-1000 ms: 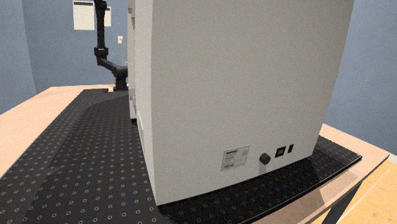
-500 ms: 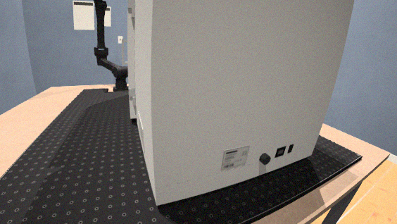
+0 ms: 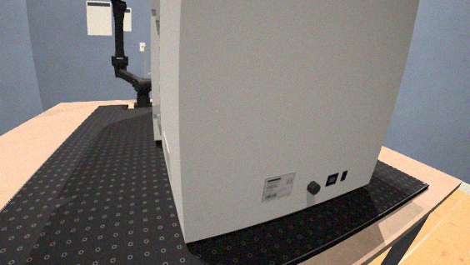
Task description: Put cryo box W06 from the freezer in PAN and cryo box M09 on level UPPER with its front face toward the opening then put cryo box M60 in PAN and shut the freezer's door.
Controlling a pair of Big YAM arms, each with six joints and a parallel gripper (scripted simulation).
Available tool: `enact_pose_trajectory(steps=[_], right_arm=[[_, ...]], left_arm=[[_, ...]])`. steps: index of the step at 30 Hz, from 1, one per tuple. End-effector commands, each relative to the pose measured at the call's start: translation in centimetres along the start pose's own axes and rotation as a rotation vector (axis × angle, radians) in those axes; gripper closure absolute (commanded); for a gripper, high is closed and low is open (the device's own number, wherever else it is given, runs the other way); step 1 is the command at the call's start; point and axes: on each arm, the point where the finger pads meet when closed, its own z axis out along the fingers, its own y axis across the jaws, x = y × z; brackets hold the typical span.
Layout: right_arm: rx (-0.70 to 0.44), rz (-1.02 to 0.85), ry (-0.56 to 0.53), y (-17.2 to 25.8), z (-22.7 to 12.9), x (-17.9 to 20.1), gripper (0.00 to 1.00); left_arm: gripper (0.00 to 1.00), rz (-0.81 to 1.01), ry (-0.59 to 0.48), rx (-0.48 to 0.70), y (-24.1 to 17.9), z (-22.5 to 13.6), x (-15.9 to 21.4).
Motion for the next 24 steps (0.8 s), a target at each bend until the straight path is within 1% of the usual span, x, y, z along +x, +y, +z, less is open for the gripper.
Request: enact_pose_trajectory(steps=[1,24], right_arm=[[-0.003,-0.011,0.031,0.05,0.34,1.44,1.00],[-0.003,-0.011,0.031,0.05,0.34,1.44,1.00]], left_arm=[[0.23,0.020,0.020,-0.020,1.71,0.68,1.27],[0.23,0.020,0.021,-0.020,1.73,0.59,1.07]])
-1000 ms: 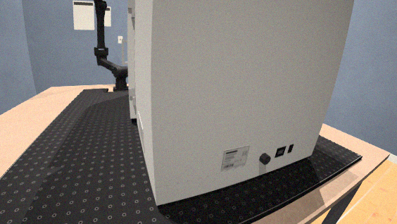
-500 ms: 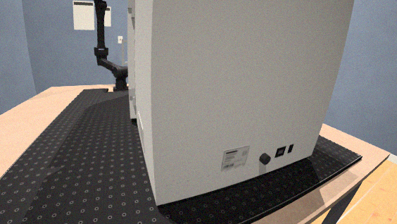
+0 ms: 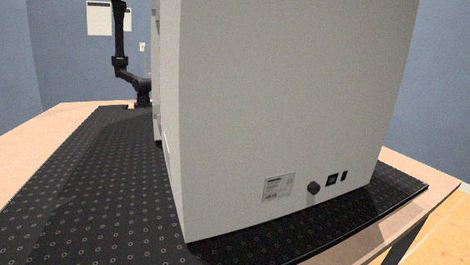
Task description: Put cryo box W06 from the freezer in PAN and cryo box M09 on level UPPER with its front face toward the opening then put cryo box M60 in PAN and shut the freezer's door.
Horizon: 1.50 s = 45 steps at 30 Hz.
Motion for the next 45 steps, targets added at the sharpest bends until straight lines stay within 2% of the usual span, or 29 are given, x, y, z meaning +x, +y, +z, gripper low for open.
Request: enact_pose_trajectory(steps=[1,31,32,33,45], right_arm=[[-0.003,-0.011,0.031,0.0,0.3,1.4,1.00],[-0.003,-0.011,0.031,0.0,0.3,1.4,1.00],[-0.003,-0.011,0.031,0.0,0.3,1.4,1.00],[-0.003,-0.011,0.031,0.0,0.3,1.4,1.00],[-0.003,-0.011,0.031,0.0,0.3,1.4,1.00]], left_arm=[[0.23,0.020,0.021,-0.020,1.7,0.6,1.1],[0.23,0.019,0.018,-0.020,1.7,0.5,0.8],[0.23,-0.010,-0.039,-0.007,0.7,0.0,-2.6],[0.10,0.022,0.025,-0.020,1.7,0.7,1.4],[0.10,0.008,0.011,-0.020,1.6,0.8,0.5]])
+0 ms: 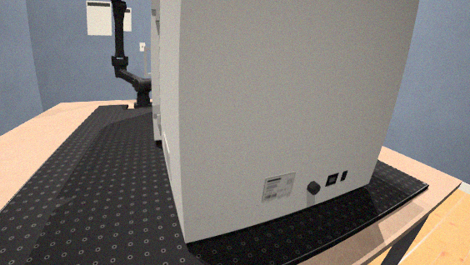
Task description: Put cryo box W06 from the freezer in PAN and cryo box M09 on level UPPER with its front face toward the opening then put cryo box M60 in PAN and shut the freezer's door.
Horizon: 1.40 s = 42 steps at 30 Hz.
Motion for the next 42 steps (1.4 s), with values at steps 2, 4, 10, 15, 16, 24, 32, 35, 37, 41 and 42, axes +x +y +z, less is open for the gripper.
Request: enact_pose_trajectory(steps=[2,4,10,15,16,24,32,35,37,41,42], right_arm=[[-0.003,-0.011,0.031,0.0,0.3,1.4,1.00],[-0.003,-0.011,0.031,0.0,0.3,1.4,1.00],[-0.003,-0.011,0.031,0.0,0.3,1.4,1.00],[-0.003,-0.011,0.031,0.0,0.3,1.4,1.00],[-0.003,-0.011,0.031,0.0,0.3,1.4,1.00],[-0.003,-0.011,0.031,0.0,0.3,1.4,1.00],[-0.003,-0.011,0.031,0.0,0.3,1.4,1.00],[-0.003,-0.011,0.031,0.0,0.3,1.4,1.00],[-0.003,-0.011,0.031,0.0,0.3,1.4,1.00],[-0.003,-0.011,0.031,0.0,0.3,1.4,1.00],[-0.003,-0.011,0.031,0.0,0.3,1.4,1.00]], left_arm=[[0.00,-0.002,0.000,-0.013,1.0,0.8,-0.2],[0.00,-0.002,0.000,-0.013,1.0,0.8,-0.2],[0.00,-0.001,0.000,-0.009,0.7,0.7,-0.2],[0.00,-0.001,0.000,-0.007,0.5,0.6,-0.2],[0.00,-0.001,0.000,-0.007,0.5,0.6,-0.2],[0.00,-0.022,-0.056,0.006,-0.1,-1.7,-3.3],[0.00,-0.025,-0.055,0.009,-0.4,-2.8,-3.1],[0.00,-0.027,-0.055,0.009,-0.4,-3.3,-2.9],[0.00,-0.026,-0.050,0.008,-0.4,-3.4,-2.4],[0.00,-0.028,-0.048,0.007,-0.4,-4.0,-2.2],[0.00,-0.029,-0.048,0.007,-0.3,-4.2,-2.2]])
